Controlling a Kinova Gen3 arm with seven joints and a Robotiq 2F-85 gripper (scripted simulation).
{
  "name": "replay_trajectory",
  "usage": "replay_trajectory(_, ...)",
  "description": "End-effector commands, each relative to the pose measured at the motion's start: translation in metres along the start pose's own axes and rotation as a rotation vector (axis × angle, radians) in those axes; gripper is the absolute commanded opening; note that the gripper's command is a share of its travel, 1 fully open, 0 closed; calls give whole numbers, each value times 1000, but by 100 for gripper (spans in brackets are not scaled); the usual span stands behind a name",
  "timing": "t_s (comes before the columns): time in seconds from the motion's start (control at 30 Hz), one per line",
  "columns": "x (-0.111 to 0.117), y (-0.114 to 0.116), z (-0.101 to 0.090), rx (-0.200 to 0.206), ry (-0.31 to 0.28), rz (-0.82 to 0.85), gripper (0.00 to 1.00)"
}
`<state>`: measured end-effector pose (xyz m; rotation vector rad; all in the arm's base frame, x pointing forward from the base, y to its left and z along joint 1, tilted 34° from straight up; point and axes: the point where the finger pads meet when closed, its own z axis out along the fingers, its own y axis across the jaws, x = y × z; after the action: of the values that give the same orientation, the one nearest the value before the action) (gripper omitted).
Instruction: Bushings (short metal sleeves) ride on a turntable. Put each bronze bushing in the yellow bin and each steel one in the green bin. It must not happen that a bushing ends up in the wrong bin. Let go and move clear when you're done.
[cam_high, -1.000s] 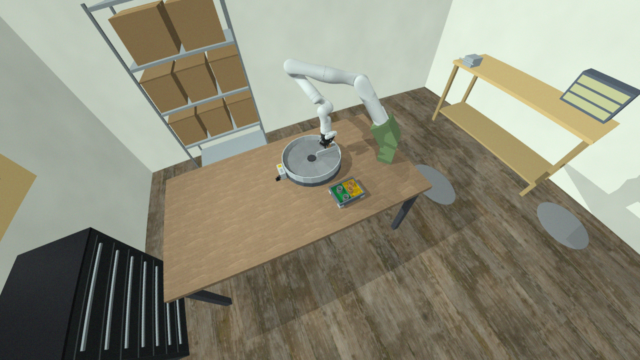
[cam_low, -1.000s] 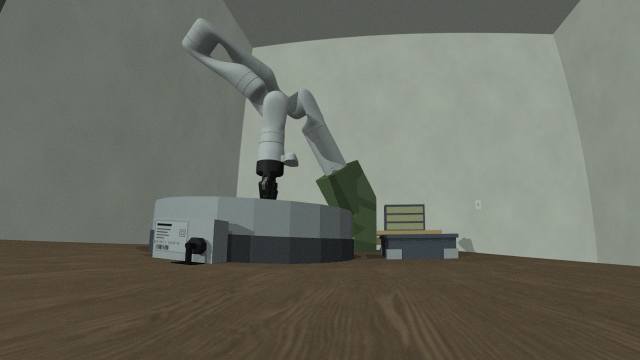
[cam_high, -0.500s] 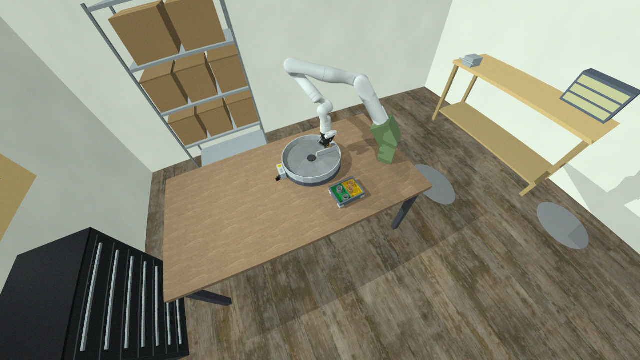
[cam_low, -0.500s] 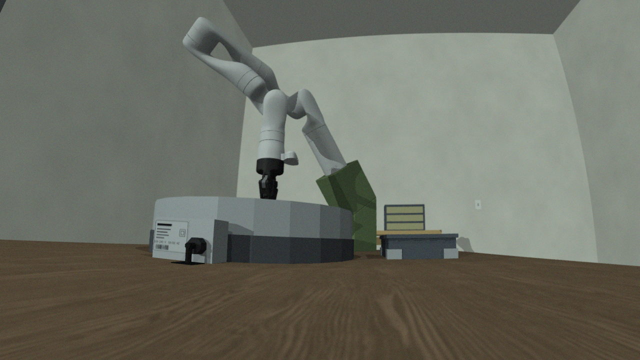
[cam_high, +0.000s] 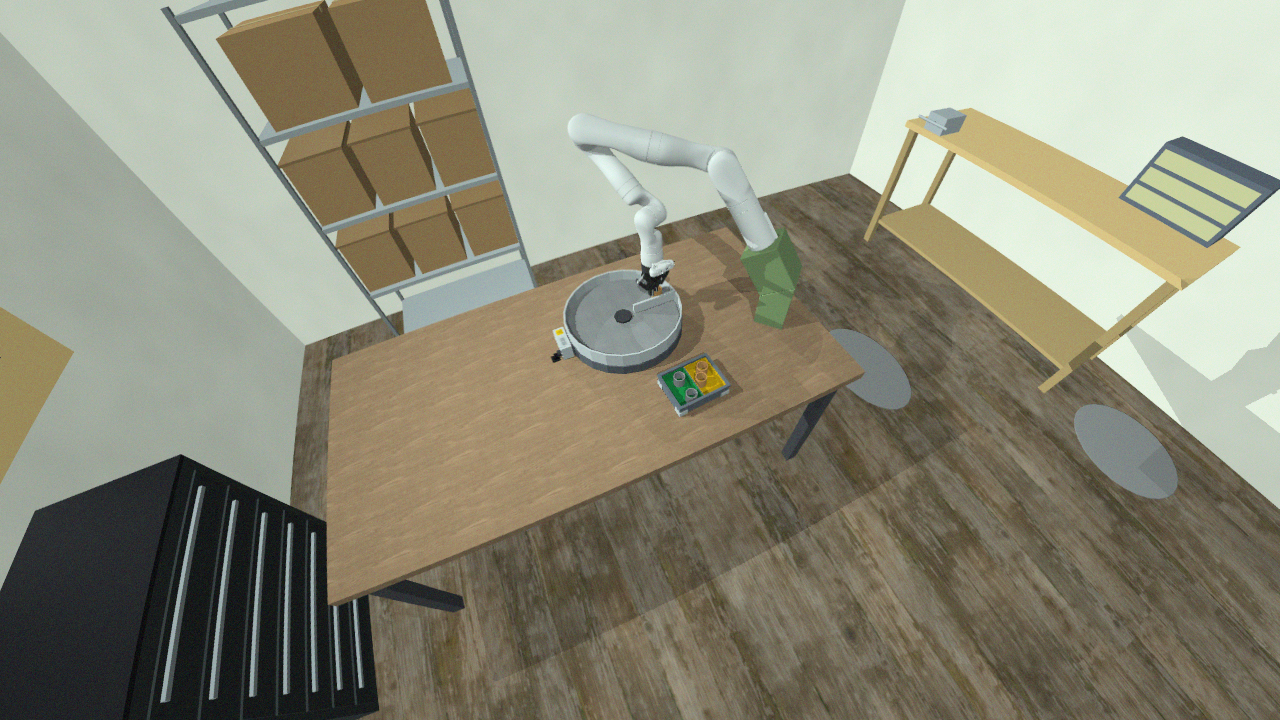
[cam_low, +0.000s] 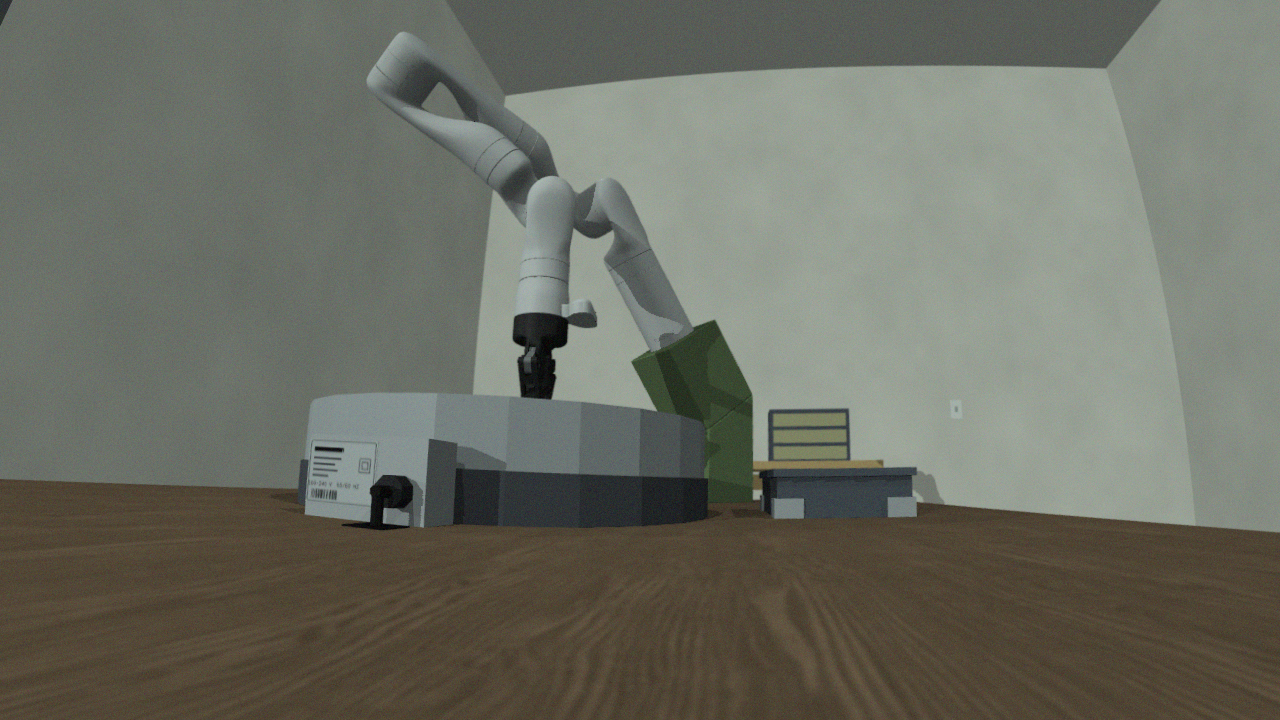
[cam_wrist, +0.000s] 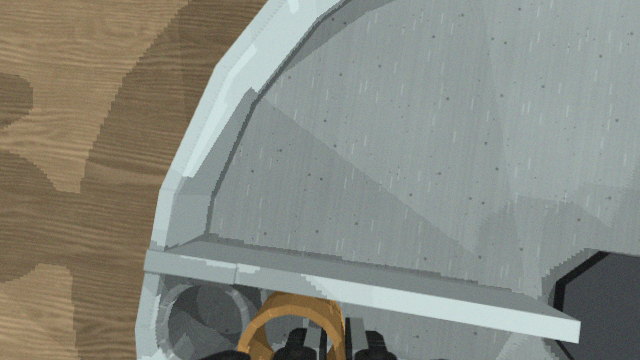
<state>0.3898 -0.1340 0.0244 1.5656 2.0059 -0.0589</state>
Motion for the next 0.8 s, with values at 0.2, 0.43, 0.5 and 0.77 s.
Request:
replay_trajectory(0.2,0,0,-4,-1,-1,-1,0)
replay_trajectory(0.43,0,0,-4,-1,-1,-1,0)
replay_trajectory(0.5,0,0,-5,-1,0,-1,0)
replay_trajectory(0.77,0,0,-7,-1,-1,-1,0)
